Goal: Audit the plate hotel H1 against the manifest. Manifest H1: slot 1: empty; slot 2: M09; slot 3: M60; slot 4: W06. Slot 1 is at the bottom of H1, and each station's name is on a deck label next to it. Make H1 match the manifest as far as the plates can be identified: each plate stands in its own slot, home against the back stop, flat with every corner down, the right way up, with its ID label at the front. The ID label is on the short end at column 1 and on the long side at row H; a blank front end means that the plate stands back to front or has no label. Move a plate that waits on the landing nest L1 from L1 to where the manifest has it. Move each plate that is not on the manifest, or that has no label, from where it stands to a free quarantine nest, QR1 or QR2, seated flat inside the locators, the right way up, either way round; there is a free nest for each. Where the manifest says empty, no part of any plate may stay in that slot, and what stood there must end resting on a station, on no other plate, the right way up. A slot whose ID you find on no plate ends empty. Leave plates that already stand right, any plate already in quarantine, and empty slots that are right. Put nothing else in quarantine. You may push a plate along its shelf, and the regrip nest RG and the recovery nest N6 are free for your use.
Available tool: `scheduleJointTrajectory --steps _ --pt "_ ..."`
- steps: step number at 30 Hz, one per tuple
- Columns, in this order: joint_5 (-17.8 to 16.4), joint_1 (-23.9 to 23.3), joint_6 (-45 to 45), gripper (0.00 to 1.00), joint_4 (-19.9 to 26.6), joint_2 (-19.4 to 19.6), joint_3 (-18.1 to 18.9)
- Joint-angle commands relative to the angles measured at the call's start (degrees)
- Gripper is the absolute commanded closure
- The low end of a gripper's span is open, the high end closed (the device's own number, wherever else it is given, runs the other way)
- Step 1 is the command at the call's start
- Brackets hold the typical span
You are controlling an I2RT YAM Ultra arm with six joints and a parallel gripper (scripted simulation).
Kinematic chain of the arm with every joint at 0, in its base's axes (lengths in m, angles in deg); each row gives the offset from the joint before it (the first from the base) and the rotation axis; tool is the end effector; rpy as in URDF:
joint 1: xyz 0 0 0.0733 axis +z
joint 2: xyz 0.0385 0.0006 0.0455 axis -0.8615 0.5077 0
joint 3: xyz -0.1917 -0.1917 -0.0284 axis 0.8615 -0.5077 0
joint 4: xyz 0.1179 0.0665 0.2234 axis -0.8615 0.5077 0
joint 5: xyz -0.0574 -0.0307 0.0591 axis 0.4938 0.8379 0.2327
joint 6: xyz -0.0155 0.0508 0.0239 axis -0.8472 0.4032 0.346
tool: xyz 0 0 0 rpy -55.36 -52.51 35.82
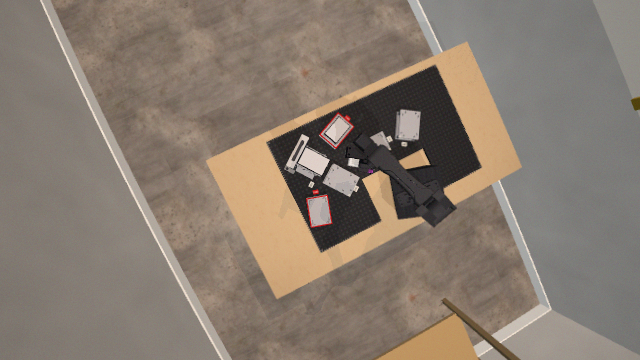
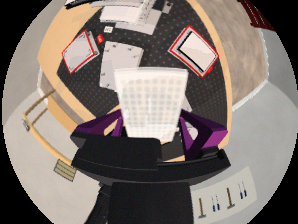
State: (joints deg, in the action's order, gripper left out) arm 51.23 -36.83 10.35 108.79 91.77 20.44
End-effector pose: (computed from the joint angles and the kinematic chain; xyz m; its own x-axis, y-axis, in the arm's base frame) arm 0.2477 0.1185 0.2352 -0.5172 -0.7780 -0.3567 -0.8517 0.5088 0.1254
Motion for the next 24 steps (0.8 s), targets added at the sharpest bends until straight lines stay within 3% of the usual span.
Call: scheduleJointTrajectory --steps 1,9,17,24 --pt "0.37 0.77 6.08 0.14 0.47 -0.51 0.36" --pt "1.53 5.6 10.97 0.14 0.6 -1.07 1.38" --pt "3.02 11.22 27.29 0.14 0.59 -2.37 1.6" --pt "4.03 14.76 33.64 0.14 0.64 -2.85 2.04"
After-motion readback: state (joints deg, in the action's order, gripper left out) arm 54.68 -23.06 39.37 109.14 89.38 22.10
